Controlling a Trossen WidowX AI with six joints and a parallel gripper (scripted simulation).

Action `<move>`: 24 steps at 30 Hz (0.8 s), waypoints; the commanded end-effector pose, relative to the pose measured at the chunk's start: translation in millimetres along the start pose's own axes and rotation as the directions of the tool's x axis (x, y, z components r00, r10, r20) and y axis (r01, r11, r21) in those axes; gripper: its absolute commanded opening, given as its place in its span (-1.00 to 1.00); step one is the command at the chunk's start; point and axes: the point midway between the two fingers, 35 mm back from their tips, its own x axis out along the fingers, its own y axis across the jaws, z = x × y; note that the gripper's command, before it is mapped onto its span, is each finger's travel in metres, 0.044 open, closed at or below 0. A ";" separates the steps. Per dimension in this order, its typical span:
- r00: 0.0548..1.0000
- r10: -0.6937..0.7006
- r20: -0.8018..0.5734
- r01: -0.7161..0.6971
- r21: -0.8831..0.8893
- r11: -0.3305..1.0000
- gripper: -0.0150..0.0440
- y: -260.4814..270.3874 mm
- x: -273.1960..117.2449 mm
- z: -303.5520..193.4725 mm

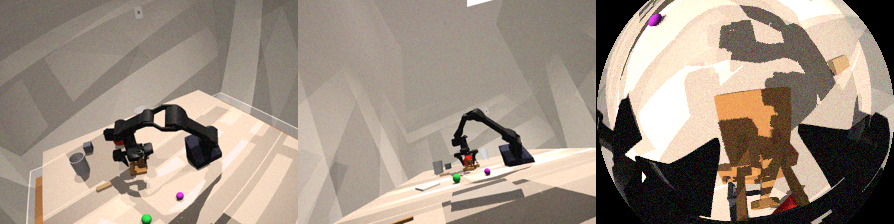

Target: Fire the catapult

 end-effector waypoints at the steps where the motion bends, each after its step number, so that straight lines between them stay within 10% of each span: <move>1: 1.000 -0.001 0.000 0.001 0.000 1.000 0.64 -0.3 -0.6 -0.1; 8: 1.000 -0.001 0.000 0.001 0.000 1.000 0.02 -0.3 -0.6 -0.1; 24: 1.000 0.001 -0.002 -0.001 0.024 1.000 -0.49 0.3 -50.4 -0.8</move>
